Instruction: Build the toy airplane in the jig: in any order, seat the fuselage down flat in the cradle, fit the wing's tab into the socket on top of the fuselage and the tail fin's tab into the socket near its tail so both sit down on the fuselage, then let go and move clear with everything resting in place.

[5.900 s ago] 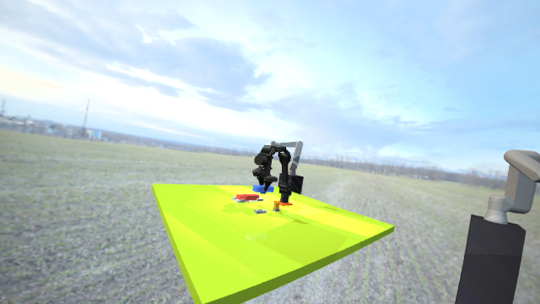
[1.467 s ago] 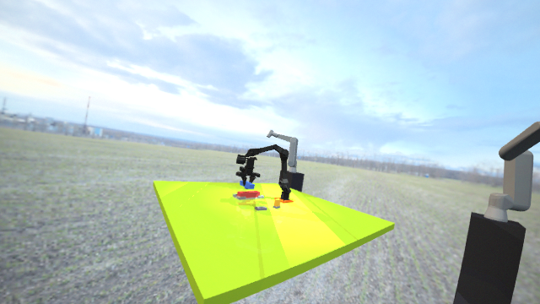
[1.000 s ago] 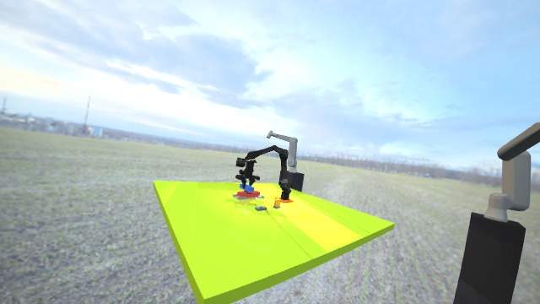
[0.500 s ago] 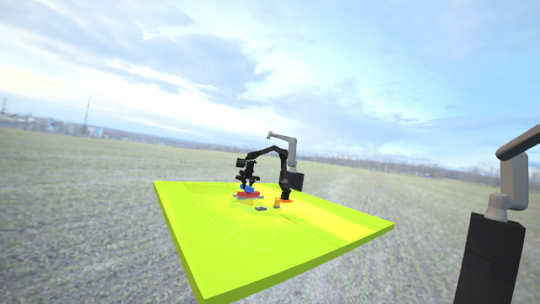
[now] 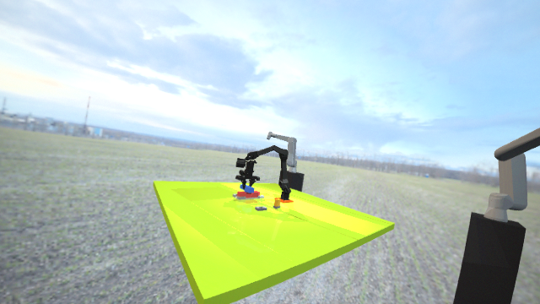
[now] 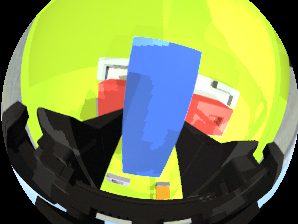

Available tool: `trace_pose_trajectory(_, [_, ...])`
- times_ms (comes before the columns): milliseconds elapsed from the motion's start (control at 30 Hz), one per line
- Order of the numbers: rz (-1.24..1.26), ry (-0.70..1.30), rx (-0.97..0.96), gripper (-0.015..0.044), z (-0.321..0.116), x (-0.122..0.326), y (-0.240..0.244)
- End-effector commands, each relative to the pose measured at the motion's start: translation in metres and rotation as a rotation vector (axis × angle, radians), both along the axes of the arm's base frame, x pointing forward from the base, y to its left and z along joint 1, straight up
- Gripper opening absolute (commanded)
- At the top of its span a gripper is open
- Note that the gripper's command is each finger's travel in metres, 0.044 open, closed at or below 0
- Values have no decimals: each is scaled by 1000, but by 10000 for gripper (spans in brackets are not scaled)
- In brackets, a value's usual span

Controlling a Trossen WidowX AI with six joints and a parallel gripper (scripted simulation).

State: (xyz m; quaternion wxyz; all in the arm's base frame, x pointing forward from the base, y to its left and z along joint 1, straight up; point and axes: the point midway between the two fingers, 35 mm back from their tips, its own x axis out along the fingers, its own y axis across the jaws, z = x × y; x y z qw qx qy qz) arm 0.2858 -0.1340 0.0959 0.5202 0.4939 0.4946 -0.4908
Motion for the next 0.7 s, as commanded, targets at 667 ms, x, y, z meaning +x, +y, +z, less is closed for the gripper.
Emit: trace_pose_trajectory(667, [-4, 1, 3, 440, 55, 1, -1])
